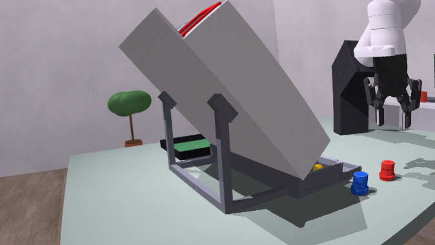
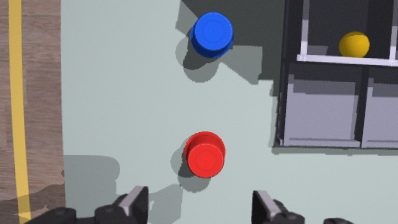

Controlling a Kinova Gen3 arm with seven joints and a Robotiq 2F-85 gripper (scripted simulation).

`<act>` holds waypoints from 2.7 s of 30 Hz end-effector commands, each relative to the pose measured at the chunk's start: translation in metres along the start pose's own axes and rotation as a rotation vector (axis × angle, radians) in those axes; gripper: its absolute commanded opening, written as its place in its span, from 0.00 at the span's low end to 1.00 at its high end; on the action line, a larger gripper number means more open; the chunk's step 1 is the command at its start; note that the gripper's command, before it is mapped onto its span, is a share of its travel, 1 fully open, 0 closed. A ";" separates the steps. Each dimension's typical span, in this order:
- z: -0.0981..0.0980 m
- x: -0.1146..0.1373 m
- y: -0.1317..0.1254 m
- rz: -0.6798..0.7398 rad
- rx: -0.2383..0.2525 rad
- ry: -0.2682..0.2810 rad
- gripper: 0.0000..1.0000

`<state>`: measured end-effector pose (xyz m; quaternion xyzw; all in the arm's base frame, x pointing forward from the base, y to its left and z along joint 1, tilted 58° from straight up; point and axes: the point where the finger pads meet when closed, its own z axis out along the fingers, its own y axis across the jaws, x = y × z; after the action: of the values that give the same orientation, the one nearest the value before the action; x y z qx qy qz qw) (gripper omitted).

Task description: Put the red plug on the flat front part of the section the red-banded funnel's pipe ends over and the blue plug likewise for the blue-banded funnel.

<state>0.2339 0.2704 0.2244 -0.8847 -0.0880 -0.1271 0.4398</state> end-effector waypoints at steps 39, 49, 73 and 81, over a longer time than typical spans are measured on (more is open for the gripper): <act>0.081 0.011 0.003 0.001 0.022 0.107 0.70; 0.106 0.013 0.002 0.001 0.011 0.057 0.70; 0.105 0.014 0.002 0.001 0.011 0.059 0.00; 0.104 0.014 0.002 0.001 0.010 0.060 0.00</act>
<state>0.2630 0.3532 0.1663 -0.8782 -0.0754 -0.1527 0.4470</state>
